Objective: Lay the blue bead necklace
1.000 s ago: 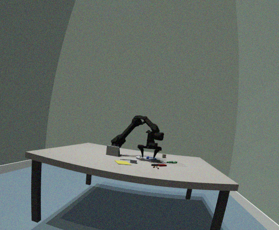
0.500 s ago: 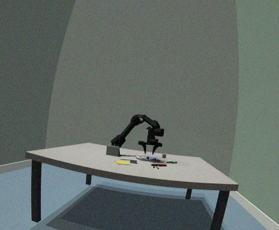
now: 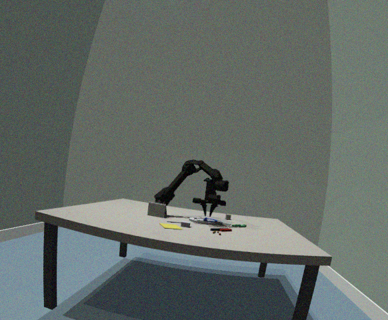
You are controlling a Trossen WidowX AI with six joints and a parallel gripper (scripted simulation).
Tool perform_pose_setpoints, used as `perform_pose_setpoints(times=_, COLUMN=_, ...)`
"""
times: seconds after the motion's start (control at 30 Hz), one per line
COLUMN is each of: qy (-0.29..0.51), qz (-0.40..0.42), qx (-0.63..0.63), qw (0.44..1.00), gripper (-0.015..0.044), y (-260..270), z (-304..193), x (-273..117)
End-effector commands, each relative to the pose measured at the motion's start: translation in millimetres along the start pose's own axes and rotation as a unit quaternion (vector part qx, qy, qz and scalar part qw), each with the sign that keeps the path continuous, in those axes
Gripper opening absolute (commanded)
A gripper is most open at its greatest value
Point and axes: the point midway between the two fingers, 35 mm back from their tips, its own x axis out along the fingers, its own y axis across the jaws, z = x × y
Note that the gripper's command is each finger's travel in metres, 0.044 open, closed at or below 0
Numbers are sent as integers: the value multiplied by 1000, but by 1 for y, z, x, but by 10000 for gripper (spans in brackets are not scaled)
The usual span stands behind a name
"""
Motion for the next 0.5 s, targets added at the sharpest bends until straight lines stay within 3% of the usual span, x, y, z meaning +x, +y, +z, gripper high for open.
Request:
perform_pose_setpoints(times=0.0, qy=5, qz=-2, qx=4, qw=1000, gripper=120, y=-2, z=-2, x=7)
perform_pose_setpoints(times=0.47, qy=9, qz=-6, qx=6, qw=1000, gripper=120, y=-4, z=-4, x=28)
